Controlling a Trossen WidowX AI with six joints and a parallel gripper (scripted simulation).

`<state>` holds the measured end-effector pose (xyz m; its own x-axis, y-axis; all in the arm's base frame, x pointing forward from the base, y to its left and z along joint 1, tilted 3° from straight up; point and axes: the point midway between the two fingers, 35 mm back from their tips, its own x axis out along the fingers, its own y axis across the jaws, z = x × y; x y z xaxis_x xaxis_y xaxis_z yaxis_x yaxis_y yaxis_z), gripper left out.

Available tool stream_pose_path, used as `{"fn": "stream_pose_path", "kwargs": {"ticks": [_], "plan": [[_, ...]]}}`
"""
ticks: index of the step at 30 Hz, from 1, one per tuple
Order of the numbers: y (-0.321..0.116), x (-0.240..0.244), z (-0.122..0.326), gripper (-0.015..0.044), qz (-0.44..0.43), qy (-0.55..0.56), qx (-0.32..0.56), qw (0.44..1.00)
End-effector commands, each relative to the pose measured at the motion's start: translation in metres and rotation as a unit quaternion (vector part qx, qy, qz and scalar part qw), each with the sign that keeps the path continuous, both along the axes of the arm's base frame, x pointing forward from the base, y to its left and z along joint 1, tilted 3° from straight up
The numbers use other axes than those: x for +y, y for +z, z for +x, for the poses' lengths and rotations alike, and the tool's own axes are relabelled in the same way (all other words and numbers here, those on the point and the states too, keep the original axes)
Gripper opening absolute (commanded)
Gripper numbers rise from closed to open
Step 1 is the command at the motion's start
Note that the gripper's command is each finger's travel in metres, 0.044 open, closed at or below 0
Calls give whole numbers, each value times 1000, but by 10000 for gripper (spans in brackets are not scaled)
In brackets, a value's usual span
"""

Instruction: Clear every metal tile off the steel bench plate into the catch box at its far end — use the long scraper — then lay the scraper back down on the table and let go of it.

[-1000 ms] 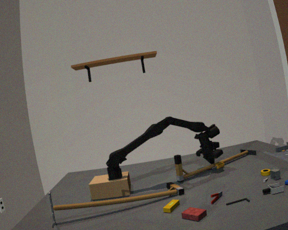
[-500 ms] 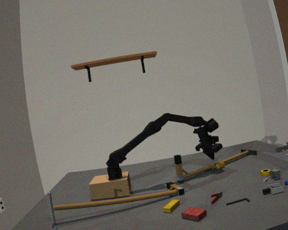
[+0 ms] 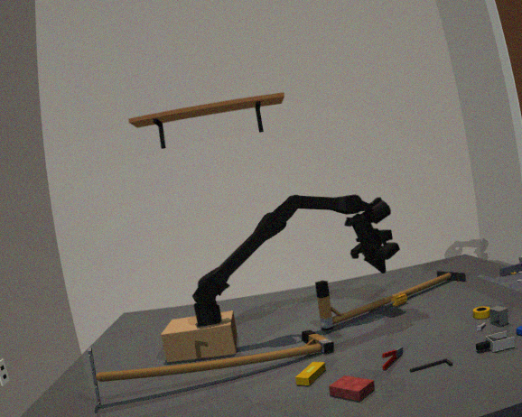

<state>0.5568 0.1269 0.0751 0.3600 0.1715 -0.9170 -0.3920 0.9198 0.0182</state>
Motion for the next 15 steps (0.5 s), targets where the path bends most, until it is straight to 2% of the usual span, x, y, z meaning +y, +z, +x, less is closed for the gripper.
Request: {"fn": "stream_pose_path", "kwargs": {"ticks": [1, 15], "plan": [[6, 0, -2, 0, 1, 0, -1, 1000], [51, 15, -58, 0, -8, -47, 68, 997]]}}
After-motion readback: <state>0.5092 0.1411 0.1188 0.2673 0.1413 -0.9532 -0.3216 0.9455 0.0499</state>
